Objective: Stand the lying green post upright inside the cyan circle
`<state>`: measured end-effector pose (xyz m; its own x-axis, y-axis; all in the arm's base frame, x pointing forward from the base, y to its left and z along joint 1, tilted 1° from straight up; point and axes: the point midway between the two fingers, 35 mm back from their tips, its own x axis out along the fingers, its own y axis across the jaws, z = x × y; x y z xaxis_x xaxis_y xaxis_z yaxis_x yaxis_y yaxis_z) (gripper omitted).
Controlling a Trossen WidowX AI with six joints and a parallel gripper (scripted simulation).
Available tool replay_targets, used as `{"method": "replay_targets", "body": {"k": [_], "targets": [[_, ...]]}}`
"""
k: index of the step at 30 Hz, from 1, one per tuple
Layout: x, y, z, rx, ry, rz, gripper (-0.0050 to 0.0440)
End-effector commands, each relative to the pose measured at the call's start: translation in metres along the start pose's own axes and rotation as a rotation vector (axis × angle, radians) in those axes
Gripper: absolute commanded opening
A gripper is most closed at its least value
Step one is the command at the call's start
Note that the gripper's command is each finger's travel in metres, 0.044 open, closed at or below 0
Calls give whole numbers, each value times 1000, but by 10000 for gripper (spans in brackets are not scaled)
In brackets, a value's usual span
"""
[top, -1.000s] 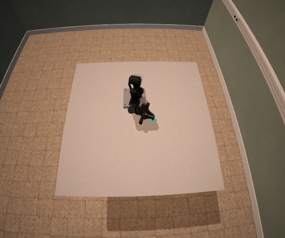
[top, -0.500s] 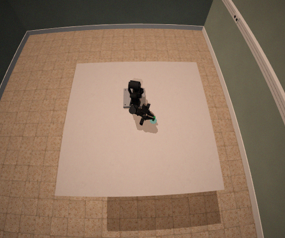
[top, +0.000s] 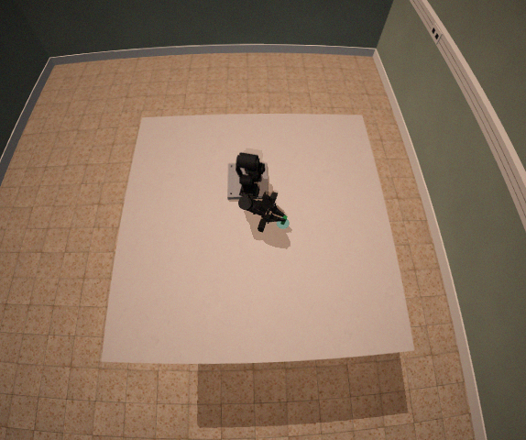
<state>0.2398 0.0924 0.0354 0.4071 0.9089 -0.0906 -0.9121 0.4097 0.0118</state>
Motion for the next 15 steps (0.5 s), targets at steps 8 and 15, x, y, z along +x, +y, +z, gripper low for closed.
{"method": "replay_targets", "body": {"k": [8,15], "targets": [[1,0,1,-4,-1,-2,190],[1,0,1,-4,-1,-2,359]]}}
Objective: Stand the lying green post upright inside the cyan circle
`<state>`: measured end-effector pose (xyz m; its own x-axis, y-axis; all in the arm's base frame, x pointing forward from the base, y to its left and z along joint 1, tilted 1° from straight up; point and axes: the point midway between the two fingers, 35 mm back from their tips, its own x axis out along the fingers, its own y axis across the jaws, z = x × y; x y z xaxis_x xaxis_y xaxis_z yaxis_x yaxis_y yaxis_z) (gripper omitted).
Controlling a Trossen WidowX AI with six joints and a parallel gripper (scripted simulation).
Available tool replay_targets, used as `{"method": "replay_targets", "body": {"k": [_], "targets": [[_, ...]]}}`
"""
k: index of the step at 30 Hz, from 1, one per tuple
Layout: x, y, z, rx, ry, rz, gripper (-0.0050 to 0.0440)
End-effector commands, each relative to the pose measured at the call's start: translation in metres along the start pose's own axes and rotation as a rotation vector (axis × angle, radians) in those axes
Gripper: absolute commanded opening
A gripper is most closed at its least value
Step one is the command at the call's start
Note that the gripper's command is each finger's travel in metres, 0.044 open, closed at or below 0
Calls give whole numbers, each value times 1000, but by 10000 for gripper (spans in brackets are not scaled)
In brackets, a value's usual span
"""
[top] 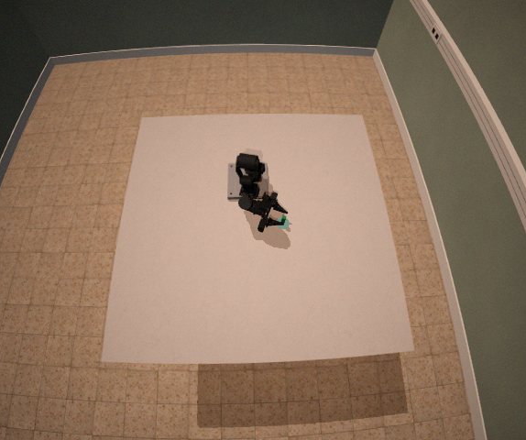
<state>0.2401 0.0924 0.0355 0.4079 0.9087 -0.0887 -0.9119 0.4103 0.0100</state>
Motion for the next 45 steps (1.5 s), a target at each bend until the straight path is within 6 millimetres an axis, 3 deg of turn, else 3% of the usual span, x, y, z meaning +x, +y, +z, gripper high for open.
{"method": "replay_targets", "body": {"k": [1,2,10,15,45], "targets": [[1,0,0,-2,1,-1,382],[1,0,0,-2,1,-1,400],[1,0,1,4,3,-1,400],[-3,-13,28,-77,-14,-8,400],[-8,-15,55,-78,-15,-9,400]]}}
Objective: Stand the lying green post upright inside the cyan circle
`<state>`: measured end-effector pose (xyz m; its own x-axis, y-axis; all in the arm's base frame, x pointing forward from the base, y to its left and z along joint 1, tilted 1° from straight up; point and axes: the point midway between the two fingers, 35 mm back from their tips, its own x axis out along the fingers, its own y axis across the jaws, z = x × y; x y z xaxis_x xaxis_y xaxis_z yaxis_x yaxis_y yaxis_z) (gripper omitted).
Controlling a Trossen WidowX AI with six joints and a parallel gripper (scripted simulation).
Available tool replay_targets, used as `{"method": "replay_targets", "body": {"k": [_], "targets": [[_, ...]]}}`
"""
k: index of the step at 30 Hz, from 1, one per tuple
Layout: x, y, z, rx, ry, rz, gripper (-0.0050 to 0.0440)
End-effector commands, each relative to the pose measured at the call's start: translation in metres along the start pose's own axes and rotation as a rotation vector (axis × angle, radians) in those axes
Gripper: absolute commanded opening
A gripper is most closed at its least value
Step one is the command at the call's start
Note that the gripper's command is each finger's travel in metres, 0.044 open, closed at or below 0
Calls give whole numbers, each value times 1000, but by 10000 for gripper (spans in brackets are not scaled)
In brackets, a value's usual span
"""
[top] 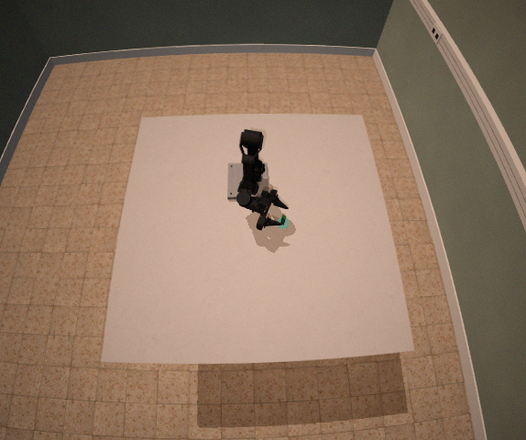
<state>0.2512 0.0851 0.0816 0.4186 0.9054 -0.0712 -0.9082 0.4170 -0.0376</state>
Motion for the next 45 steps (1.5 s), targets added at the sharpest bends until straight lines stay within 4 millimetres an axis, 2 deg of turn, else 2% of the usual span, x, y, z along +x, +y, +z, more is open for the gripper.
{"method": "replay_targets", "body": {"k": [1,34,45], "targets": [[-2,-3,10,-27,3,3,400],[-9,3,46,-32,0,1,400],[-11,8,50,14,6,4,400]]}}
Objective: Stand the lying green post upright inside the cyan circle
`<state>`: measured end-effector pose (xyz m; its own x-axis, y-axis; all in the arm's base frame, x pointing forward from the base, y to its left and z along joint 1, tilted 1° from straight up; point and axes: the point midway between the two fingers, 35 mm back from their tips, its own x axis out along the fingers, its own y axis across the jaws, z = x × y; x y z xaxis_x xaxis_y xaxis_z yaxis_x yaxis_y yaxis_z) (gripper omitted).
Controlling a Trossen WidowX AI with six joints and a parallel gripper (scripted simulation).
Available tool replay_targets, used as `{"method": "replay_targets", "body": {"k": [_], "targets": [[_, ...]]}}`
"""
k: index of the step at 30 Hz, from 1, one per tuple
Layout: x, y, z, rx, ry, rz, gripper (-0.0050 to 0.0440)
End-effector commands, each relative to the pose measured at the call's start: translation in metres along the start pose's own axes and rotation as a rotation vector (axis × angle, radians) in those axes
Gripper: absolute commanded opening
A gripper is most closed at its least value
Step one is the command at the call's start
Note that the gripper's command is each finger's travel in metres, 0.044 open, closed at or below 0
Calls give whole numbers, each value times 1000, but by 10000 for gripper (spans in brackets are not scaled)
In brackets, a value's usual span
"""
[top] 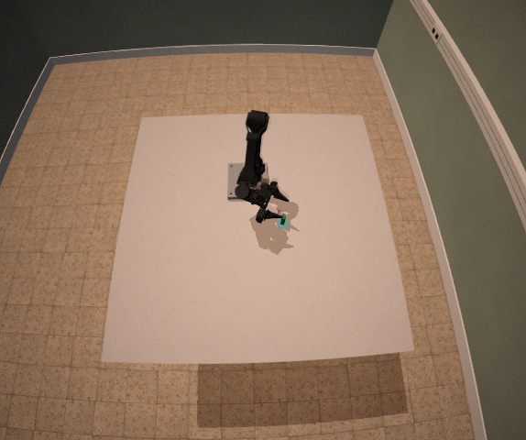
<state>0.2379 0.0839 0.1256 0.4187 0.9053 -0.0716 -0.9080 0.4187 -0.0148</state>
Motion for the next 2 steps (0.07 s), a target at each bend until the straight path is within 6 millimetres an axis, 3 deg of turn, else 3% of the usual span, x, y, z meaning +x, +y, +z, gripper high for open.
{"method": "replay_targets", "body": {"k": [1,2], "targets": [[-1,-2,6,-9,6,4,400],[0,-3,6,-11,12,0,400]]}}
